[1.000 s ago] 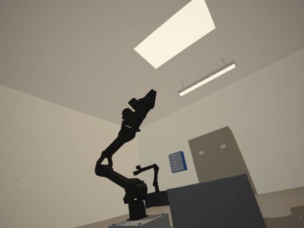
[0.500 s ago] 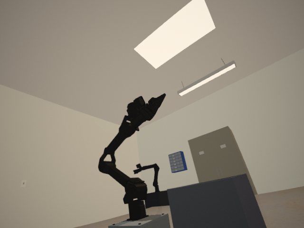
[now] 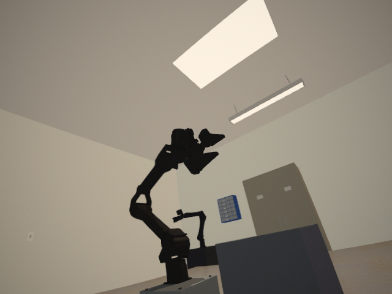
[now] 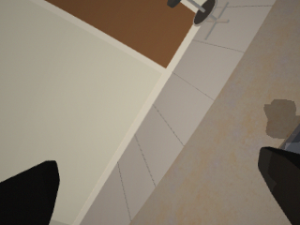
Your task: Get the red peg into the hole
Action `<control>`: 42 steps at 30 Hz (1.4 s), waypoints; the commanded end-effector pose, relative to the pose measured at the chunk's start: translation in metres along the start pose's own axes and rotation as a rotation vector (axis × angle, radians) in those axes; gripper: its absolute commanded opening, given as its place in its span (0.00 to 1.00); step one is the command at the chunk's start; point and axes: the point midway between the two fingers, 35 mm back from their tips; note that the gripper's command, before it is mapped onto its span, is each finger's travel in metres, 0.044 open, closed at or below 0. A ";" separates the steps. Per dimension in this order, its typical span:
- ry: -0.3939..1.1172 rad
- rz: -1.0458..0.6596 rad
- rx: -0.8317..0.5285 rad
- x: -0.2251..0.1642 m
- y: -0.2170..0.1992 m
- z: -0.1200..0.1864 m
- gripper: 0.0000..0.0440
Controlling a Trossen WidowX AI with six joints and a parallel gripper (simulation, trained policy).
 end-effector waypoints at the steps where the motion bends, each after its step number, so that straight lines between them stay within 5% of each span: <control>1: 0.055 -0.044 -0.052 -0.008 -0.008 -0.005 1.00; 23: 0.468 -0.361 -0.400 -0.102 -0.044 -0.025 1.00; 42: 0.654 -0.544 -0.817 -0.180 -0.077 -0.014 1.00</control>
Point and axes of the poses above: the point midway between the two fingers, 35 mm back from their tips, its own z axis back along the fingers, its own y axis across the jaws, x = y × z, and after that the axes turned 1 degree about -z, right-handed
